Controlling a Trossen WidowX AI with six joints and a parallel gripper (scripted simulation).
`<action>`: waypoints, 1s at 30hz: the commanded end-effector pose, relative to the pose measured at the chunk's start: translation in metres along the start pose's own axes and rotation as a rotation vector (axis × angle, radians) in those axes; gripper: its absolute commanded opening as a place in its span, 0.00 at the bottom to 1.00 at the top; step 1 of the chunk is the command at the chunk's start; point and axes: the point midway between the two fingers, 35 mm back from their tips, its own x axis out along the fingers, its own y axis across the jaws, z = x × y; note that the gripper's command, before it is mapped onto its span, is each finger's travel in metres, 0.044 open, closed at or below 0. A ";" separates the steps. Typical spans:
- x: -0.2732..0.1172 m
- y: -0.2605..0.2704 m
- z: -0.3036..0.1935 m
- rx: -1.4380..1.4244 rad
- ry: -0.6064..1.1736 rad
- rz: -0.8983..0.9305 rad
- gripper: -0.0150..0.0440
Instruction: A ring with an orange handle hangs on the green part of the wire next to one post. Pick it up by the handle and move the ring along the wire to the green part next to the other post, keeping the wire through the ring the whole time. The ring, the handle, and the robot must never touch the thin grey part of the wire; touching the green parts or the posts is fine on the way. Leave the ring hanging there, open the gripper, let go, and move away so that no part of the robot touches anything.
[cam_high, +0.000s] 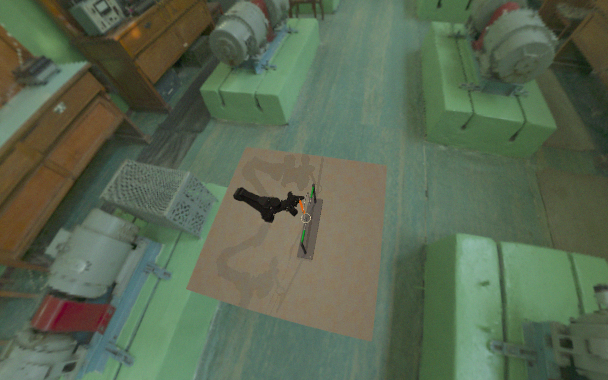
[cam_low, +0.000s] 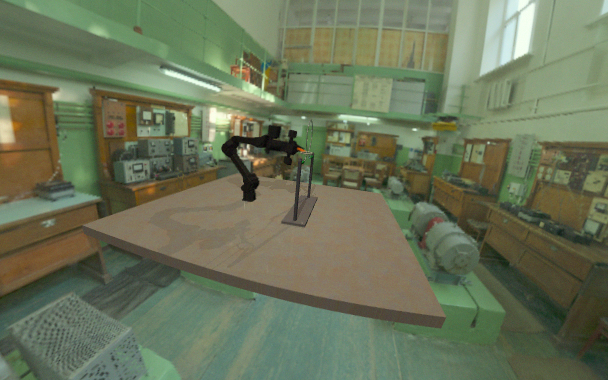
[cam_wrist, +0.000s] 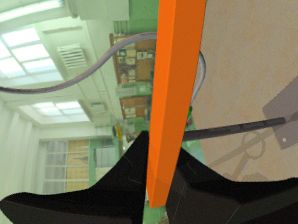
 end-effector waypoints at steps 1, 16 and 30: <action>-0.002 0.013 -0.001 0.040 0.009 0.036 0.00; -0.010 0.049 0.005 0.232 0.032 0.162 0.00; -0.012 0.086 0.019 0.435 -0.028 0.268 0.00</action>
